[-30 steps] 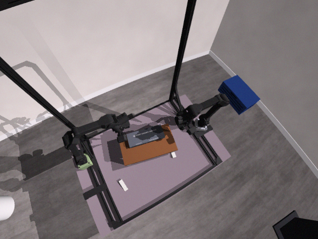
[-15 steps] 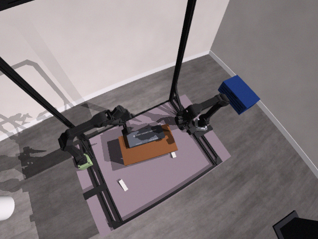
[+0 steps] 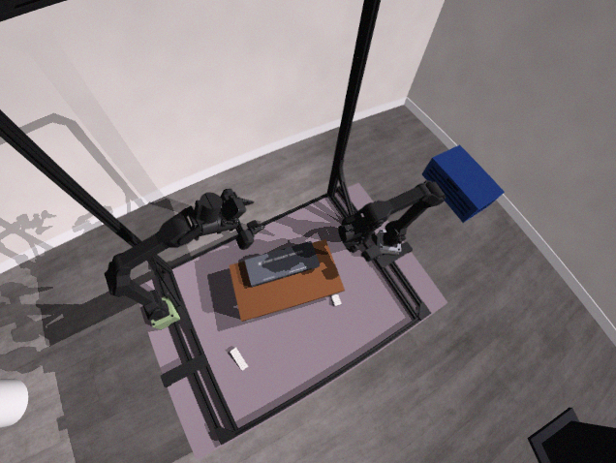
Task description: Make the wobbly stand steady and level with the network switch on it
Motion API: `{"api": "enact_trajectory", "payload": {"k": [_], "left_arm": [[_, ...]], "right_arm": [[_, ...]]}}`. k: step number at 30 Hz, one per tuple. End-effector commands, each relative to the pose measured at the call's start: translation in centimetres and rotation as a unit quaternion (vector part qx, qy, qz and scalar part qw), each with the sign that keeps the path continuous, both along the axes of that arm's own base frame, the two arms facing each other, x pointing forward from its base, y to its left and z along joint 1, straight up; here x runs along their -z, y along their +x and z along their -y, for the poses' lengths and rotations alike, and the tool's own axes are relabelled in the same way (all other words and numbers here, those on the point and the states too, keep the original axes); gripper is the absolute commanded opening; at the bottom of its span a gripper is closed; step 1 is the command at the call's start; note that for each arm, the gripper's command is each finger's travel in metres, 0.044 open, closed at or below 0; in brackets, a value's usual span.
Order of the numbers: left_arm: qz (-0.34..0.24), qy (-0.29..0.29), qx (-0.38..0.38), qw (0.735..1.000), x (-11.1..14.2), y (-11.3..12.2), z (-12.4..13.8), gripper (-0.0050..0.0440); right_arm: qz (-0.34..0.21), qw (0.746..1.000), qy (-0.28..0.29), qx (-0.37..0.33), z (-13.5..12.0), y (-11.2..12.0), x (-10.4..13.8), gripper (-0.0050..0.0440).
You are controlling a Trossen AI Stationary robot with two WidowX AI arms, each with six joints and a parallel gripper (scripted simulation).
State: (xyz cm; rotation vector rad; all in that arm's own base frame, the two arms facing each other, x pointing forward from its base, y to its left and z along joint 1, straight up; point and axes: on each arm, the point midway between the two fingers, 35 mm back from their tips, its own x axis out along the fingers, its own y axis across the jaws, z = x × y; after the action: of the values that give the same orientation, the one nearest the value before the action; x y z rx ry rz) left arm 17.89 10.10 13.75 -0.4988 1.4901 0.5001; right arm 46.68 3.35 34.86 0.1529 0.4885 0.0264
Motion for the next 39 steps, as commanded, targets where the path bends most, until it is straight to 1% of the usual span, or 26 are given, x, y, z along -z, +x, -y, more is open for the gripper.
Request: {"api": "enact_trajectory", "payload": {"k": [1,5,8,14,15,20,25,31,32,39], "left_arm": [[0.0,0.0,0.0,1.0,0.0,0.0,0.0,0.044],[0.0,0.0,0.0,1.0,0.0,0.0,0.0,0.044],[0.0,0.0,0.0,1.0,0.0,0.0,0.0,0.044],[0.0,0.0,0.0,1.0,0.0,0.0,0.0,0.044],[0.0,0.0,0.0,1.0,0.0,0.0,0.0,0.044],[0.0,0.0,0.0,1.0,0.0,0.0,0.0,0.044],[0.0,0.0,0.0,1.0,0.0,0.0,0.0,0.044],[0.0,0.0,0.0,1.0,0.0,0.0,0.0,0.044],[0.0,0.0,0.0,1.0,0.0,0.0,0.0,0.044],[0.0,0.0,0.0,1.0,0.0,0.0,0.0,0.044]], "right_arm": [[0.069,0.998,0.0,-0.002,0.0,0.0,-4.1,0.044],[0.157,0.988,0.0,-0.004,0.0,-0.4,-9.3,0.044],[0.222,0.975,-0.001,-0.005,0.1,-1.2,-13.3,0.044],[0.222,0.975,-0.001,-0.005,0.1,-1.2,-13.3,0.044],[0.222,0.975,0.001,-0.004,0.1,-1.8,-13.3,0.044],[0.322,0.947,-0.001,-0.004,0.3,-3.9,-19.4,0.044],[0.419,0.908,-0.003,-0.002,0.5,-7.0,-25.3,0.044],[0.419,0.908,-0.003,-0.002,0.5,-7.0,-25.3,0.044],[0.42,0.908,-0.001,-0.002,0.5,-7.6,-25.2,0.044],[0.542,0.84,-0.004,0.004,1.0,-13.2,-32.3,0.044]]}}
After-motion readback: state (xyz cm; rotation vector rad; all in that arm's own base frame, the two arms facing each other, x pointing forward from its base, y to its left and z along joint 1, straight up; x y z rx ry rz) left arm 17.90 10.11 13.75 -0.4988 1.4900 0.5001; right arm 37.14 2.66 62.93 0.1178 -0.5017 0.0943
